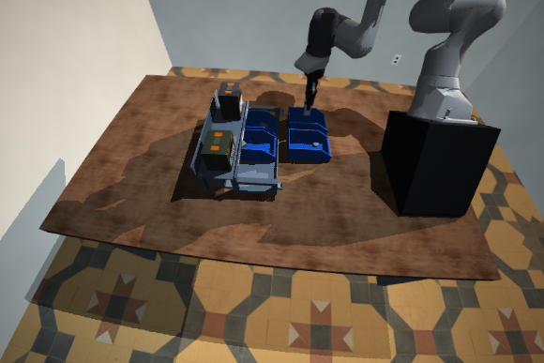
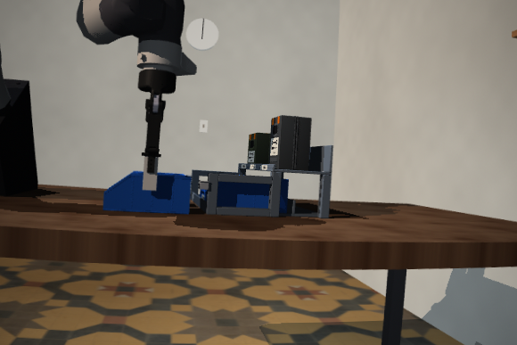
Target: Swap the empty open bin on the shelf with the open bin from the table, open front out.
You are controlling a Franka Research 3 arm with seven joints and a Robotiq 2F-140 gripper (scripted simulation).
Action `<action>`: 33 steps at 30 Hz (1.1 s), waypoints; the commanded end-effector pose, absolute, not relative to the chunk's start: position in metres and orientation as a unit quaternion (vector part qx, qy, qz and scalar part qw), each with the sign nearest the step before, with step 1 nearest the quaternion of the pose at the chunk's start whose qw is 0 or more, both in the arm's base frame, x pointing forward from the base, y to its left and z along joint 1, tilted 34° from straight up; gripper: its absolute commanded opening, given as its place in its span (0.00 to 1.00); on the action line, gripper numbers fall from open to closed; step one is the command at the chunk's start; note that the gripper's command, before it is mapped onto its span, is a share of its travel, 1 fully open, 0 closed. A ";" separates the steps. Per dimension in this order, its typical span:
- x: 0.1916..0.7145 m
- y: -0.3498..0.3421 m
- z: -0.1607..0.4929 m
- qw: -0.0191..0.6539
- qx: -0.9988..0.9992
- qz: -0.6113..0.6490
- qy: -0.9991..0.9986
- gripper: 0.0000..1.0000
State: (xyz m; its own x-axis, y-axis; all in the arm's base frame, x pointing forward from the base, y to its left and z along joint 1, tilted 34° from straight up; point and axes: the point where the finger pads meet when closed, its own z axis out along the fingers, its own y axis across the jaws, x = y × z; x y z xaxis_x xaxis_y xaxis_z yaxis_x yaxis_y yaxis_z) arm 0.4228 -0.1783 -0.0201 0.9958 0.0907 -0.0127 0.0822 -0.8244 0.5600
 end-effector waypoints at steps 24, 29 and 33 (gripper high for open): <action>0.425 -0.177 -0.018 0.292 0.955 0.009 0.043 0.15; 0.424 -0.175 -0.016 0.292 0.955 0.009 0.043 0.15; 0.424 -0.173 -0.013 0.292 0.955 0.009 0.043 0.15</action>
State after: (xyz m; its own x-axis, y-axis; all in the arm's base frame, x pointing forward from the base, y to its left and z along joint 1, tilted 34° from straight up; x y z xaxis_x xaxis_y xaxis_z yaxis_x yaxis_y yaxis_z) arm 0.4270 -0.1726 -0.0153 0.9955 0.0949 -0.0036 0.0808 -0.8269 0.5565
